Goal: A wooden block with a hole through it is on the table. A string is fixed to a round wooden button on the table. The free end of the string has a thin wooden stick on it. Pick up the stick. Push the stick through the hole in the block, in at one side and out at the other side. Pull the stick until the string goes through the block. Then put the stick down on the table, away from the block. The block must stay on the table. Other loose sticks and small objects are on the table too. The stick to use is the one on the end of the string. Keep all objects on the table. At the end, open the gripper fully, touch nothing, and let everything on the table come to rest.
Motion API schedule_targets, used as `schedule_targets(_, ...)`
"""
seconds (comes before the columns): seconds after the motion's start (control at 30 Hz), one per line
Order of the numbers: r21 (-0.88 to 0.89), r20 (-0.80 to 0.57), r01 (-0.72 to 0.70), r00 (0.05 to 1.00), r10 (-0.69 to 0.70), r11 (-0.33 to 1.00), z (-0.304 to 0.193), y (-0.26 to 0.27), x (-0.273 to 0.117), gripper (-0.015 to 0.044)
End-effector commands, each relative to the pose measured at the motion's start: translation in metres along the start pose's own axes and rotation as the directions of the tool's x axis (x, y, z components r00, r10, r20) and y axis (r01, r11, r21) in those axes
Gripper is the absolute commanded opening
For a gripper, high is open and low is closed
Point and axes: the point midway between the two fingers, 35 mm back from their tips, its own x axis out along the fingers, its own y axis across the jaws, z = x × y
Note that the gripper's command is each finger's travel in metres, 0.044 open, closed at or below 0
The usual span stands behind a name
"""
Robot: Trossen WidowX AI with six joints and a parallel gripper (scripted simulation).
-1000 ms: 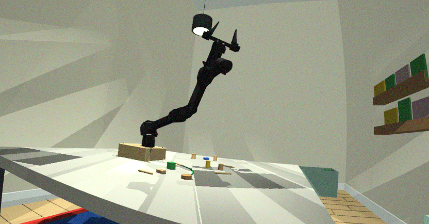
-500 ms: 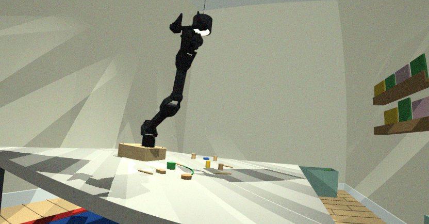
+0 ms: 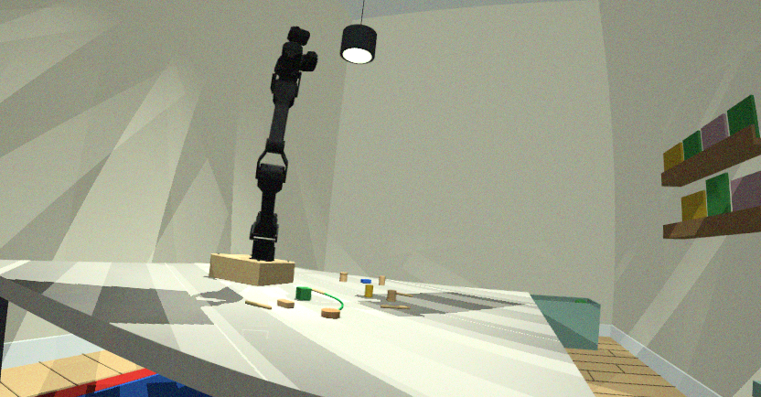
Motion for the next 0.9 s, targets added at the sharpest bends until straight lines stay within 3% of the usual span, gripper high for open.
schedule_targets(0.0, -0.089, 0.081, 0.095, 0.993, -0.088, 0.991, 0.009, -0.039, 0.015, 0.044)
schedule_targets(0.23, -0.336, 0.194, 0.246, 0.963, -0.189, 0.909, 0.024, -0.093, 0.033, 0.044)
schedule_targets(0.47, -0.624, 0.435, 0.527, 0.848, -0.303, 0.577, 0.081, -0.174, 0.043, 0.044)
schedule_targets(0.87, -0.643, 0.719, 0.764, 0.625, -0.303, 0.049, 0.189, -0.229, 0.021, 0.044)
